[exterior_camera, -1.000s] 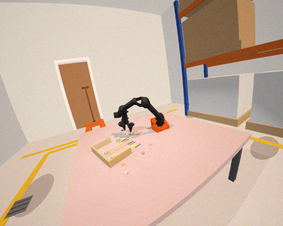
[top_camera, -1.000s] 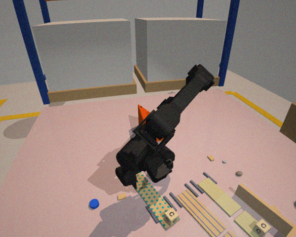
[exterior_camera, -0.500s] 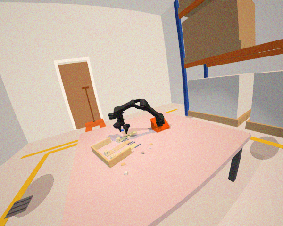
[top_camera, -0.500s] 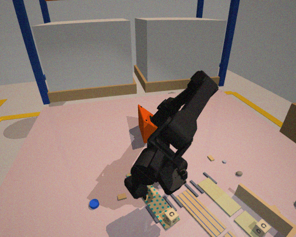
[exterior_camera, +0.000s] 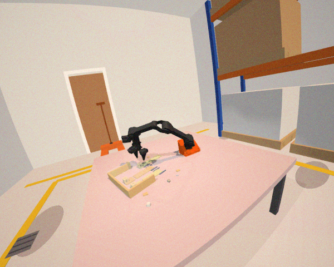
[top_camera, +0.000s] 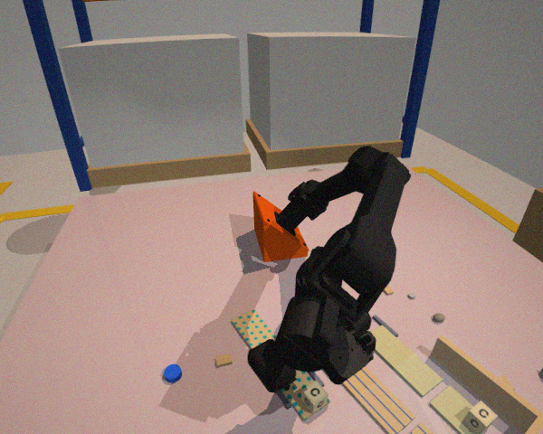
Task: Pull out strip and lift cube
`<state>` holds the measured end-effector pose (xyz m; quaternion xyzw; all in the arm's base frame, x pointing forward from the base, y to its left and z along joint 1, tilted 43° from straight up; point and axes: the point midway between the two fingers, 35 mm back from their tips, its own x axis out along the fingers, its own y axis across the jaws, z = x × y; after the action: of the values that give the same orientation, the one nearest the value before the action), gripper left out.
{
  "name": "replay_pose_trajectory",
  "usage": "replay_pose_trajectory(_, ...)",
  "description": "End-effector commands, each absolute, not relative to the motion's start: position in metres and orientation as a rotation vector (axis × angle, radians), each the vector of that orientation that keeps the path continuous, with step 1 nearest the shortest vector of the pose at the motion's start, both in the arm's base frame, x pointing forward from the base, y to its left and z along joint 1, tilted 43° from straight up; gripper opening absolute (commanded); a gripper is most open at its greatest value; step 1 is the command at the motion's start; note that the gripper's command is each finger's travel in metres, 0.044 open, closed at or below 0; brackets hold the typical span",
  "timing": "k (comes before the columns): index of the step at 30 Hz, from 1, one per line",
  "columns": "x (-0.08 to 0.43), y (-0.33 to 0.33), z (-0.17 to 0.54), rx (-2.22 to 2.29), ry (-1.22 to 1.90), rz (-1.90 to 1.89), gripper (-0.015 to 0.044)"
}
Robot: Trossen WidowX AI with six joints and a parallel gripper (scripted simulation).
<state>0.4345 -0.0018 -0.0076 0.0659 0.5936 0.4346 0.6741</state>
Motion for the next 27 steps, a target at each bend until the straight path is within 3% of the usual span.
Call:
replay_pose_trajectory(1,0.447,0.003,-0.003,0.154,1.335,0.976,0.044)
replay_pose_trajectory(3,0.45,0.005,-0.002,0.154,1.335,0.976,0.044)
replay_pose_trajectory(10,0.45,0.01,-0.008,0.154,1.335,0.976,0.0256)
replay_pose_trajectory(27,0.449,0.029,-0.029,0.154,1.334,0.976,0.025)
